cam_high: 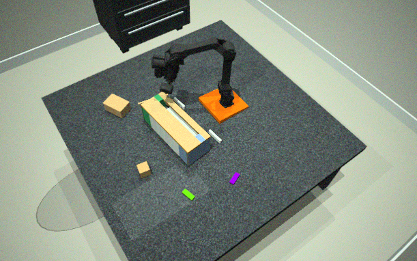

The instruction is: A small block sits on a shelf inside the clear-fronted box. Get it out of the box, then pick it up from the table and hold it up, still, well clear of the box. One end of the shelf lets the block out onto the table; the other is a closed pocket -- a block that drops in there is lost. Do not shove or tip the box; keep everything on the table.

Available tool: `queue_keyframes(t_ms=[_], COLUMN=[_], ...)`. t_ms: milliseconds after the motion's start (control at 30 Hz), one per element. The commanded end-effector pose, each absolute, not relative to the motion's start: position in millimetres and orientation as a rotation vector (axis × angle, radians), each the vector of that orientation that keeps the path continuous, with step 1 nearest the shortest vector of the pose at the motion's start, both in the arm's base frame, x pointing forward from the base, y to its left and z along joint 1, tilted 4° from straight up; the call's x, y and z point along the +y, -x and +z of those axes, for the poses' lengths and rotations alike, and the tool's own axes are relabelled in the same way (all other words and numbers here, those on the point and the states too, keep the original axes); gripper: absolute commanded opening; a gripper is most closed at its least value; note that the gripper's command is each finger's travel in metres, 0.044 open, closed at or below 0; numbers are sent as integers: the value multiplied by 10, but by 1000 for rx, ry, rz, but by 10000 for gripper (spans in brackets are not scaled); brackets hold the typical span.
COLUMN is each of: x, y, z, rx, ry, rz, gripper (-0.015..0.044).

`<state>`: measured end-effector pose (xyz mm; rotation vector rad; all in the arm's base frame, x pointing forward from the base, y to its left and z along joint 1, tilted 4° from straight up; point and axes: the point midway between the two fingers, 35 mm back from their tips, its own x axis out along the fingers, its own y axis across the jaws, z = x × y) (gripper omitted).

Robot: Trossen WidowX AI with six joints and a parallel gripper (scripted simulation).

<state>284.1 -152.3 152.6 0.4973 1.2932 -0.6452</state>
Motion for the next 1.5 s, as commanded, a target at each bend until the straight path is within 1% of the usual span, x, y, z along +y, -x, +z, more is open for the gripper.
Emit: queue_keyframes(t_ms=[0, 300, 667, 1233, 1467], x=[-1611, -1674, -1740, -1744, -1779], y=[-2810, -2779, -2746, -2749, -2767], z=[1577, 1607, 1649, 1629, 790], rx=[936, 623, 152, 145, 145], ry=[-1350, -1901, -2498, -2505, -2505], rz=[-1129, -1422, -1728, -1731, -1731], gripper=[285, 285, 285, 285, 285])
